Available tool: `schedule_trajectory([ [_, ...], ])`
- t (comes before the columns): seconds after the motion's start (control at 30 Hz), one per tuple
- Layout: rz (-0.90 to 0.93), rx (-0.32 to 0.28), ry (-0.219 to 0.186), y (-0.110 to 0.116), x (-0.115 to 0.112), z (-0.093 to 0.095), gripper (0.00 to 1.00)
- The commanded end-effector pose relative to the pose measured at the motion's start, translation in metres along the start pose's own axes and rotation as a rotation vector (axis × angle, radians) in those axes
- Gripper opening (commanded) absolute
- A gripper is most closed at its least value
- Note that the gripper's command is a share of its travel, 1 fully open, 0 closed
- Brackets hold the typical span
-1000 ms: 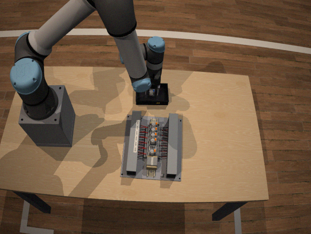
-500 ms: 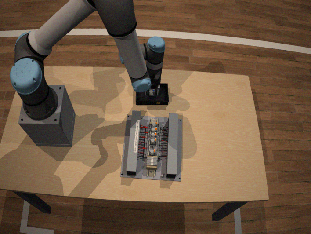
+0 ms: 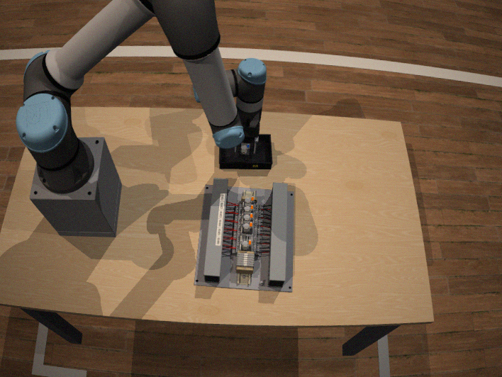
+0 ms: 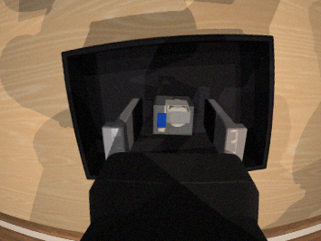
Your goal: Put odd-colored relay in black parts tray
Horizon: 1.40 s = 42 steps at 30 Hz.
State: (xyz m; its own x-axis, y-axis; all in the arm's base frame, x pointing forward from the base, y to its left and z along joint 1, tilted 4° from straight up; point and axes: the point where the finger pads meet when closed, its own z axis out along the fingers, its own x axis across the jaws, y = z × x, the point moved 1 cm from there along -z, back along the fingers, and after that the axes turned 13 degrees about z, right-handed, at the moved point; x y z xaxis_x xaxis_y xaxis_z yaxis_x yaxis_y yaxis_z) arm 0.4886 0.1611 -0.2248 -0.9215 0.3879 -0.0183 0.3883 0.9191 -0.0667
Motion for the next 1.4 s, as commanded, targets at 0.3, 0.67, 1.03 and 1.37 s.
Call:
schedule_trajectory([
  [0.3,0.001,-0.001,-0.003,0.000,-0.002,-0.006,0.98],
  [0.67,0.001,-0.001,-0.003,0.000,-0.002,-0.010,0.98],
  [1.03,0.001,-0.001,-0.003,0.000,-0.002,-0.015,0.98],
  [1.37,0.001,-0.001,-0.003,0.000,-0.002,-0.019,0.98],
])
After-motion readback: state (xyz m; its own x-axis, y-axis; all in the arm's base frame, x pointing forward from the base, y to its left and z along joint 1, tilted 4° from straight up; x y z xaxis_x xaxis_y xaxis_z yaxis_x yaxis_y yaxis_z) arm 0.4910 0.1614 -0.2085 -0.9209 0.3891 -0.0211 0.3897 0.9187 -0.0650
